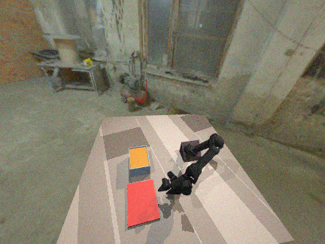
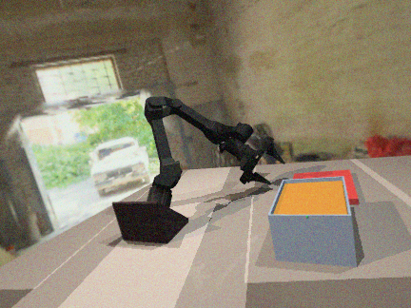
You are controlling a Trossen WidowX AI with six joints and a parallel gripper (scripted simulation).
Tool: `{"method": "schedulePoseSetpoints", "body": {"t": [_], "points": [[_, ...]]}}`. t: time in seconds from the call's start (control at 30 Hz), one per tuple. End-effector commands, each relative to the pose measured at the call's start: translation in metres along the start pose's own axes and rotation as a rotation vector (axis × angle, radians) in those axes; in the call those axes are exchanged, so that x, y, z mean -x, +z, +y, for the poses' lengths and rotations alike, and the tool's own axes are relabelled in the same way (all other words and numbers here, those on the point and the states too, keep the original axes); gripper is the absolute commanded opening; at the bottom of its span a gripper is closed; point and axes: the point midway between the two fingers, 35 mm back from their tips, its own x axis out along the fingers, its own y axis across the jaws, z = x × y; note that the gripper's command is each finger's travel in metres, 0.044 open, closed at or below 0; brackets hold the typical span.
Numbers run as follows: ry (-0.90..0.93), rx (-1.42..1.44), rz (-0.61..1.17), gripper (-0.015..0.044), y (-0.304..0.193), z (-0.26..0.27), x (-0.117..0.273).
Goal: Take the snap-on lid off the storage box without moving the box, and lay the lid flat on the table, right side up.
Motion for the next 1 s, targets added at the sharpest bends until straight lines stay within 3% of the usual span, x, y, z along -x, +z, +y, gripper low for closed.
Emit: {"method": "schedulePoseSetpoints", "body": {"t": [0.0,0.97], "points": [[0.003,-0.007,0.001,0.0440,0.001,-0.006,0.009],[0.003,-0.005,0.000,0.0440,0.000,0.022,0.051]]}}
